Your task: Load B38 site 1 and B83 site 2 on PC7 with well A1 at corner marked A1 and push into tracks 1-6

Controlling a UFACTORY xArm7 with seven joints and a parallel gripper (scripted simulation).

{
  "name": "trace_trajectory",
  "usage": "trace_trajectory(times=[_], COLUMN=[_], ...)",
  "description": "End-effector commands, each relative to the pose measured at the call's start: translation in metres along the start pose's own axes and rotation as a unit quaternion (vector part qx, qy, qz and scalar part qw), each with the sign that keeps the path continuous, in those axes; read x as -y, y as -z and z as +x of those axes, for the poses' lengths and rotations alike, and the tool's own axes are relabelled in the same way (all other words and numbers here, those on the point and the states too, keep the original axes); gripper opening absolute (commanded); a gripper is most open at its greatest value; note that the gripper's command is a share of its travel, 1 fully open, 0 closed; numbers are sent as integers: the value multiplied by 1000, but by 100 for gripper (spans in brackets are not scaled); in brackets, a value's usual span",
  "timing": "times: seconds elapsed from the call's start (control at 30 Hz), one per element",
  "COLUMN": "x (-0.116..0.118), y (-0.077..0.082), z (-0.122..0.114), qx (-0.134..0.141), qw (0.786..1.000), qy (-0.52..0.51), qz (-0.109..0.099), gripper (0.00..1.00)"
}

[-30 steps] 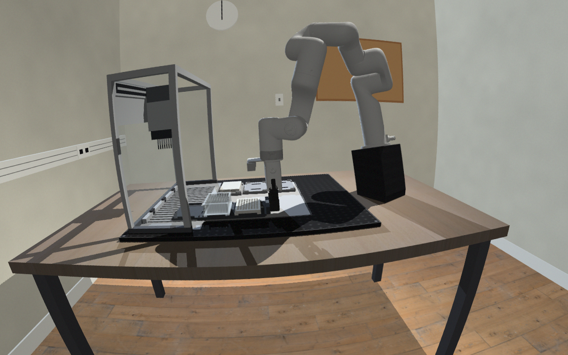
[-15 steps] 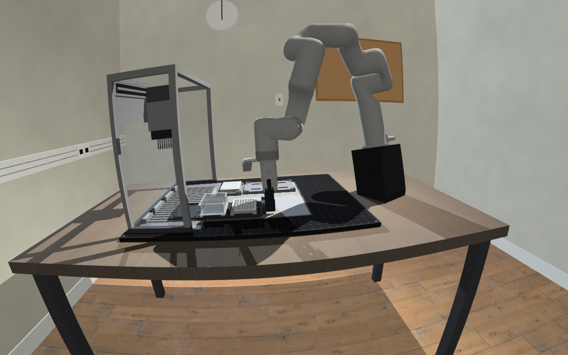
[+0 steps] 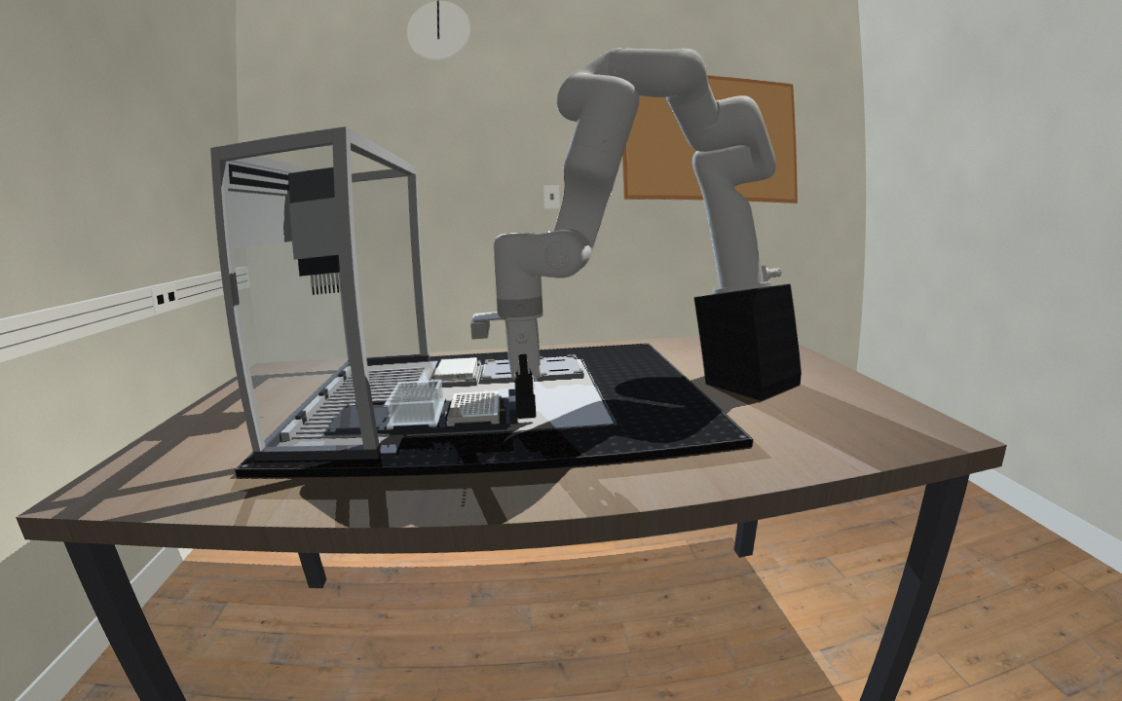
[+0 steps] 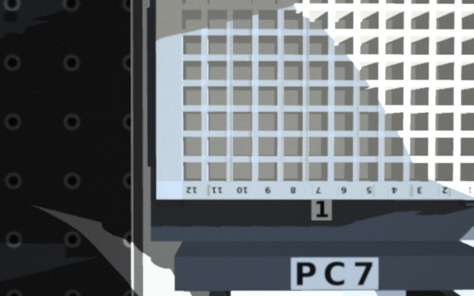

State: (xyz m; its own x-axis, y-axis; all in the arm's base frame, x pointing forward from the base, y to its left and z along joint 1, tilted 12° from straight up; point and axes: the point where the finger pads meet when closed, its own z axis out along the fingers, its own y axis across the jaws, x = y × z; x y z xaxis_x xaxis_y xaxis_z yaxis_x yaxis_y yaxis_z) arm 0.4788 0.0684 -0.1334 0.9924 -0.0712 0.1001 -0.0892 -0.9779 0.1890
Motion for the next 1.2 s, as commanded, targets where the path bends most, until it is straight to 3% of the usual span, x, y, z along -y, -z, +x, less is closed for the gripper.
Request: trace_trajectory(times=[0.0, 1.17], x=[1, 1], y=[1, 1], z=[5, 37], qx=[-2, -2], qw=[1000, 1000], qy=[0, 0], qz=[1, 1], gripper=[82, 82])
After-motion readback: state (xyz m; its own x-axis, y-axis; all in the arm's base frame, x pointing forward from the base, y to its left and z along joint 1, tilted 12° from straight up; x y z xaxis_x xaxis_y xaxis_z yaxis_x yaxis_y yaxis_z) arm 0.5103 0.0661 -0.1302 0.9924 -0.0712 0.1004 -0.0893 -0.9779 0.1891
